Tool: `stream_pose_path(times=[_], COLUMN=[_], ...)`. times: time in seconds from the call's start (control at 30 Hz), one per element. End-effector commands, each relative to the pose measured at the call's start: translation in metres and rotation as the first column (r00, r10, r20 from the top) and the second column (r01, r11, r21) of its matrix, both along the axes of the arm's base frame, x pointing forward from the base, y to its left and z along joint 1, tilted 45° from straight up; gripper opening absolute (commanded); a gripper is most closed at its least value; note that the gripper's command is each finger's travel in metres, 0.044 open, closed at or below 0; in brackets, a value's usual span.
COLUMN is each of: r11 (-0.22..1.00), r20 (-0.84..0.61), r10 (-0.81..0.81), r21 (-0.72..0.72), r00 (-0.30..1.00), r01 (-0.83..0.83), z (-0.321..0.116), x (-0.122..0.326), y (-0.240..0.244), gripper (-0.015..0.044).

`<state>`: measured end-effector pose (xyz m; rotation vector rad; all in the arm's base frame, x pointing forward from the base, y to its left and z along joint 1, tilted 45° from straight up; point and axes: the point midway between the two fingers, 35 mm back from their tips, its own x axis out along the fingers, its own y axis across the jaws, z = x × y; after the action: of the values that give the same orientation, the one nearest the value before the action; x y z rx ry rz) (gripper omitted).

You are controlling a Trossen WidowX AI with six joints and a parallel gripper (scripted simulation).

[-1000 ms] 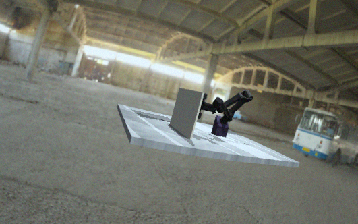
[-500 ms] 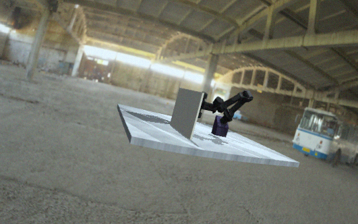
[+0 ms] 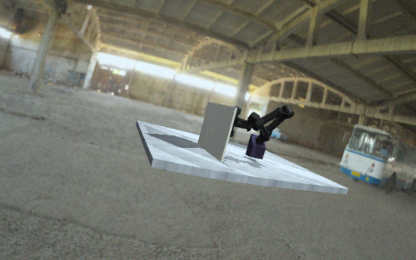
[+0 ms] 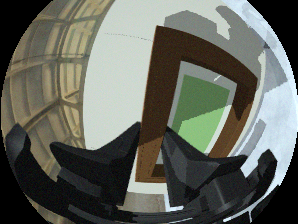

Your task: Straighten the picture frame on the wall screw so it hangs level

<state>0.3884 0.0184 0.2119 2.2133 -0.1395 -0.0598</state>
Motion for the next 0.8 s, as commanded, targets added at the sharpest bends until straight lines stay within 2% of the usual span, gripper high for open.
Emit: stream_pose_path(times=[0.0,0.77], r11=[1.000,1.000], r20=[0.012,0.012], r10=[-0.015,-0.015], r21=[0.004,0.004], r00=[1.000,1.000], r01=[0.015,0.015], z=[0.0032,0.0017], x=[0.0002,0.0001], y=[-0.0033,-0.0047], gripper=[0.0000,0.0000])
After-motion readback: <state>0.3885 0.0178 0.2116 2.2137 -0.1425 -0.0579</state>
